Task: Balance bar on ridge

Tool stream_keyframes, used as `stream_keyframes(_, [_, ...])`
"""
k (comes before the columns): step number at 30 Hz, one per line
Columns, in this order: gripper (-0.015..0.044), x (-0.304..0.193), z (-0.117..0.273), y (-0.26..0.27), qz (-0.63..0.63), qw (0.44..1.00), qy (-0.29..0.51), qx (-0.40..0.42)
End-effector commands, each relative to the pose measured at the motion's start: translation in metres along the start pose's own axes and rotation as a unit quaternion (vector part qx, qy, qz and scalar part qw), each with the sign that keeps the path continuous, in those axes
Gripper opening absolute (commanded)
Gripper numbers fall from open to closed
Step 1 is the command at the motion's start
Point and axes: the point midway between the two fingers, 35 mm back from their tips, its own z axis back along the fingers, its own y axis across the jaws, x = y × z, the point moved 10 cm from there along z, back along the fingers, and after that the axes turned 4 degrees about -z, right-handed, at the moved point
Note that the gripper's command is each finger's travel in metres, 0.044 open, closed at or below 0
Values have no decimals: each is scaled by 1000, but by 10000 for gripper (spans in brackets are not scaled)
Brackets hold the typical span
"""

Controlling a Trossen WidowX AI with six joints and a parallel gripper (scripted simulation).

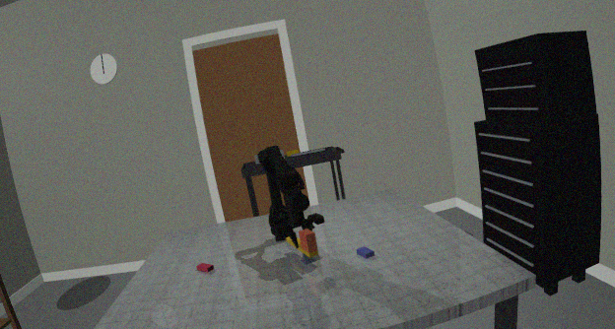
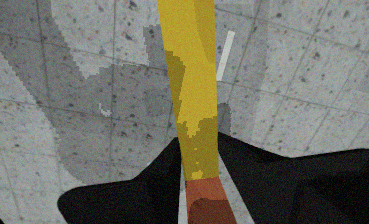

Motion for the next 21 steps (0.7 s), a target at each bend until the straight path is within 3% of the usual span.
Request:
stream_keyframes(1, [0,0,-2,0,-1,1000,0,0])
stream_keyframes(21, [0,0,-1,0,-1,1000,0,0])
